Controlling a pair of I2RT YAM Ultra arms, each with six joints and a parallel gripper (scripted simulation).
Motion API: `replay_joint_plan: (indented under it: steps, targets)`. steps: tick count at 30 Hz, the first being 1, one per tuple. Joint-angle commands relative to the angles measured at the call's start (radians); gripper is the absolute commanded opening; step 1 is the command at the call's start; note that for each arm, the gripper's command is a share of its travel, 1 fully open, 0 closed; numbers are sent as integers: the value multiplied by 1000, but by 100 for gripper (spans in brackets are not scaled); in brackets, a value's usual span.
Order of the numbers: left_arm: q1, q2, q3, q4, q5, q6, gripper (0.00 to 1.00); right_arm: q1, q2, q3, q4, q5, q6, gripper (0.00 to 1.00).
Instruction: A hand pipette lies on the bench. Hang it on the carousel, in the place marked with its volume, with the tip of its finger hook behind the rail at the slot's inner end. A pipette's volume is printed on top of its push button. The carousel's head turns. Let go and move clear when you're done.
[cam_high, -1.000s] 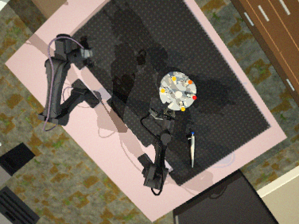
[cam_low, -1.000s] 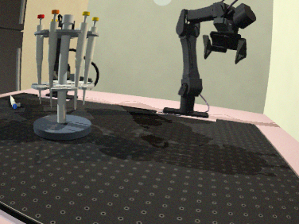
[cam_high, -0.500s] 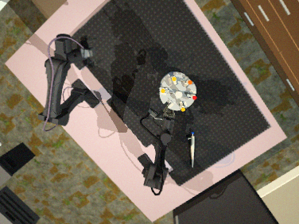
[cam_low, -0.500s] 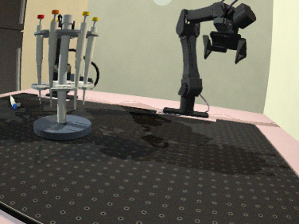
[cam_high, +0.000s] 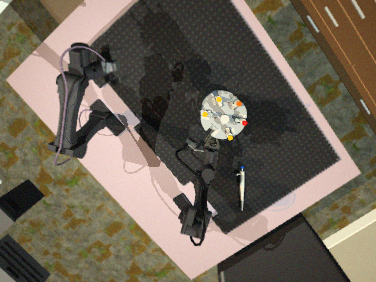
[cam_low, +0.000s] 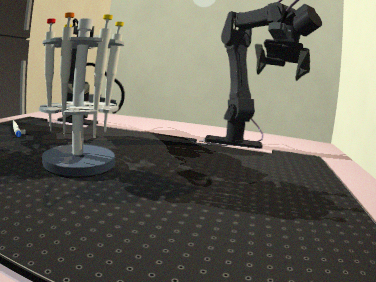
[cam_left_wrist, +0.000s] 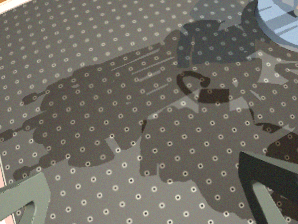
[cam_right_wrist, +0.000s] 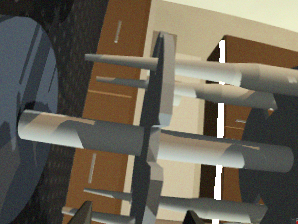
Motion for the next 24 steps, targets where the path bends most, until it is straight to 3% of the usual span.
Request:
replay_joint_plan:
  steps: [1,24]
  targets:
    - [9,1,15,12,21,7,100,-17,-48,-42,35,-15,12,49]
    - [9,1,15,12,21,7,100,-46,-161,-251,129,-44,12,49]
